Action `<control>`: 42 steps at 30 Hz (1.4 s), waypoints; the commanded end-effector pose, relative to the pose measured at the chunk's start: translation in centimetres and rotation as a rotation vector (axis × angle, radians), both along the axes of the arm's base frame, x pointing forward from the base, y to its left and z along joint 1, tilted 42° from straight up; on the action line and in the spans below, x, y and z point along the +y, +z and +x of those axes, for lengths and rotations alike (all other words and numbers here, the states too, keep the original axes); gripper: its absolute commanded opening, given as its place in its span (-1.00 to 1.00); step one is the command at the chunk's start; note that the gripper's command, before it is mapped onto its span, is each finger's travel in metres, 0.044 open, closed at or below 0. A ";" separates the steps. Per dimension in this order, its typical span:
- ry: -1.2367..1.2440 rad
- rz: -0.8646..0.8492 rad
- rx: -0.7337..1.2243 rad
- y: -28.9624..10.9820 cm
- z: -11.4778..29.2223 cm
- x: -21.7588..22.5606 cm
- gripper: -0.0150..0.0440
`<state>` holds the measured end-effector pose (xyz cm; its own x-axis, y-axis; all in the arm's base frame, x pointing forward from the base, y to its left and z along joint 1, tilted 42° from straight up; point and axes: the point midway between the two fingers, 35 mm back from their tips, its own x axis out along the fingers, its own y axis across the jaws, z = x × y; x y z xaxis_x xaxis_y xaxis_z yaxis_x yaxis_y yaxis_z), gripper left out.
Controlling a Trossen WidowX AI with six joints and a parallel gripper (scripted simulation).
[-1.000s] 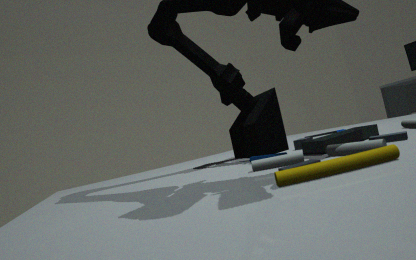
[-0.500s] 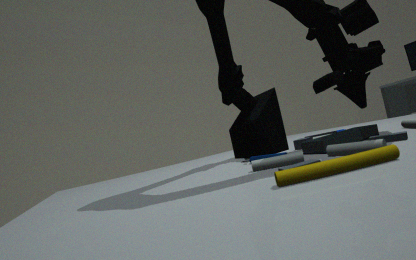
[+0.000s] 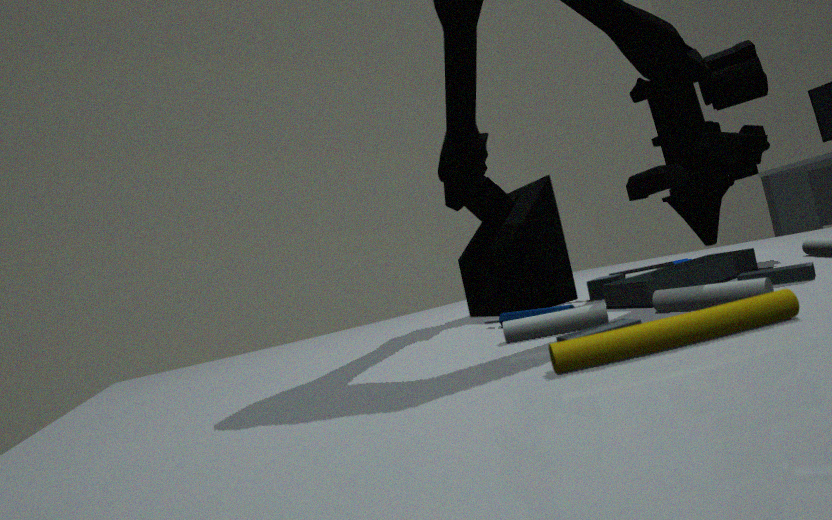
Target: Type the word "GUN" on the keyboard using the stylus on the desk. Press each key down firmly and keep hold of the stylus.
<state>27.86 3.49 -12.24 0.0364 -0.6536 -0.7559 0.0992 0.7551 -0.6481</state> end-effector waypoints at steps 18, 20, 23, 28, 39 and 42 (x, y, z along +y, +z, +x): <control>0.001 -0.011 0.002 4.0 -0.7 -4.7 -0.49; 0.001 -0.010 0.002 4.5 -0.6 -5.3 -0.49; 0.001 -0.011 0.003 6.9 -0.9 -8.0 -0.49; 0.001 -0.014 0.003 8.1 -1.3 -9.4 -0.49; 0.001 -0.014 0.003 8.1 -1.3 -9.4 -0.49; 0.001 -0.012 0.004 6.7 -3.1 -7.9 -0.49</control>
